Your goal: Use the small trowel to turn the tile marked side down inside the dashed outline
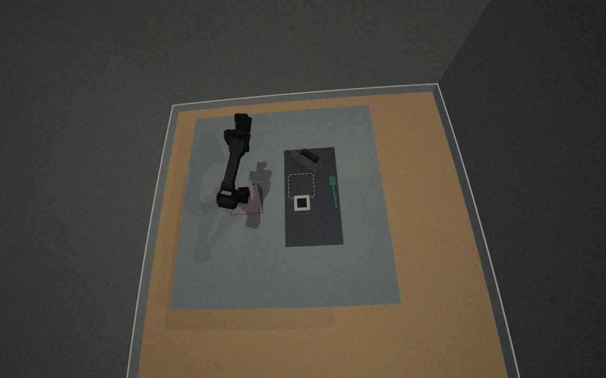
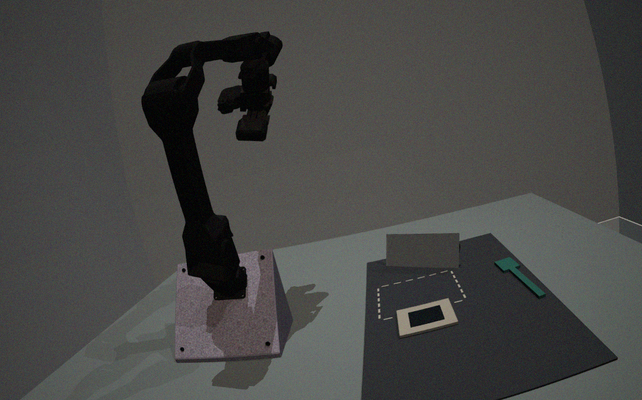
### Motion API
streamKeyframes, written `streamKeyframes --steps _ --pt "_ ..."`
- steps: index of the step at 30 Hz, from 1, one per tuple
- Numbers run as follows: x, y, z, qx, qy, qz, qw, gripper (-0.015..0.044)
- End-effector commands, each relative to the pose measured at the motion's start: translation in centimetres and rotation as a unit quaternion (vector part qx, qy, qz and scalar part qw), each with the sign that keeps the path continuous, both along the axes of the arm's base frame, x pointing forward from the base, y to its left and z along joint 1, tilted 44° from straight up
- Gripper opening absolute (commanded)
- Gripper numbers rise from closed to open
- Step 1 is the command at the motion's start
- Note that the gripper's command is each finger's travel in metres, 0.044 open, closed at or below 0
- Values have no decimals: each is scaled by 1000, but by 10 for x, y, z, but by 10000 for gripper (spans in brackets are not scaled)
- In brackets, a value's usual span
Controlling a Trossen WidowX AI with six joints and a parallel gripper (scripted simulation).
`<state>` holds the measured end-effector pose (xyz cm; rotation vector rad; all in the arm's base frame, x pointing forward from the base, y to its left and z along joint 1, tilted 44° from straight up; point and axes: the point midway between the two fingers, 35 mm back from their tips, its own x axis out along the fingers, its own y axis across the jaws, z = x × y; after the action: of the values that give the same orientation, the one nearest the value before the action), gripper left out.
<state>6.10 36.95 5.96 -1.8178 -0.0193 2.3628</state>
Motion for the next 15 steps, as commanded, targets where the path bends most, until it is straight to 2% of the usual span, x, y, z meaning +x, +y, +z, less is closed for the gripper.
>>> streamKeyframes --steps 1,15 --pt "37 -3 -27 -58 -31 -49 997 100" --pt "139 -40 -112 -229 -114 -171 951 100"
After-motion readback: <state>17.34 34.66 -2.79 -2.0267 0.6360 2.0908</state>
